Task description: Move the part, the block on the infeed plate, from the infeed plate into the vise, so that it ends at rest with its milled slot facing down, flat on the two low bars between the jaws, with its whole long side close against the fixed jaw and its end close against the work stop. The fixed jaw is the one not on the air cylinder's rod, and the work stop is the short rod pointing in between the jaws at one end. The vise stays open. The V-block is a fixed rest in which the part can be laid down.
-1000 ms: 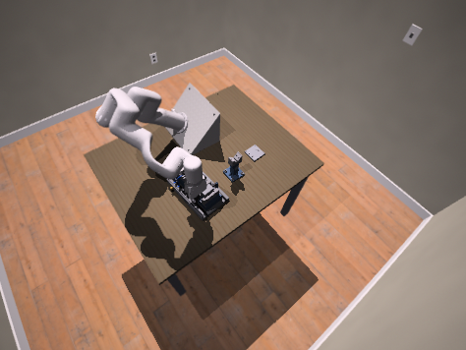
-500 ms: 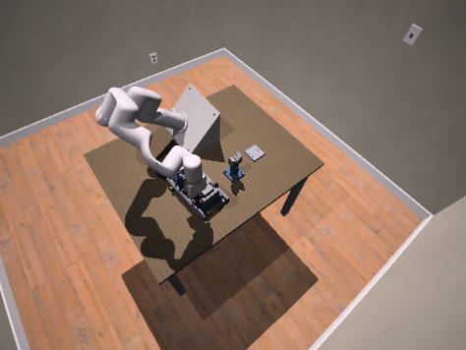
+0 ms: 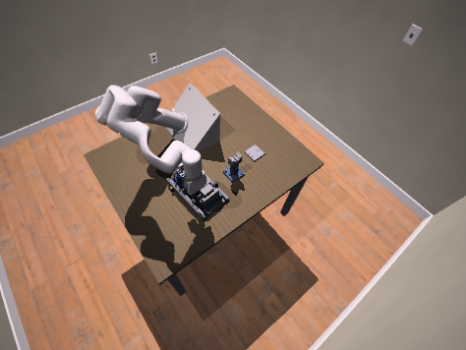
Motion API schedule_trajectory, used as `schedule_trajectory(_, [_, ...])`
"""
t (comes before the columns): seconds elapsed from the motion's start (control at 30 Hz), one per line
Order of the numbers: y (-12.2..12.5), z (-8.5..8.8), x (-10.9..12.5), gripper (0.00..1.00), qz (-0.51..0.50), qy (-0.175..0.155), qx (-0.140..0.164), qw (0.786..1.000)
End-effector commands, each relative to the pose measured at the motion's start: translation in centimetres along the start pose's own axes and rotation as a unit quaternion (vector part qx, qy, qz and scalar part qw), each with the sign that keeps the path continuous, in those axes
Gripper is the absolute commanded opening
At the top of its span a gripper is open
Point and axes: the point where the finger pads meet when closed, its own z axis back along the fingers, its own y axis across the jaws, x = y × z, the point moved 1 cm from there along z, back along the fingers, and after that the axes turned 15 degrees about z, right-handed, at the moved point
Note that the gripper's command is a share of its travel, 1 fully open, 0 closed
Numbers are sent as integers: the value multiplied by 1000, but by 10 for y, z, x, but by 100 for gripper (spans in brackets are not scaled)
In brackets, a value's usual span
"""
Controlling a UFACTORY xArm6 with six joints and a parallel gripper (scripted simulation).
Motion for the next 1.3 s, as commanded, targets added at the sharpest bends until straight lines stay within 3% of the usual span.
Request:
schedule_trajectory(0.0, [-1, 8, 1, 0, -1, -2, 0, 1000])
schedule_trajectory(0.43, [-1, 22, 1, 0, -1, -2, 0, 1000])
schedule_trajectory(1.27, [-1, 23, 1, 0, -1, -2, 0, 1000])
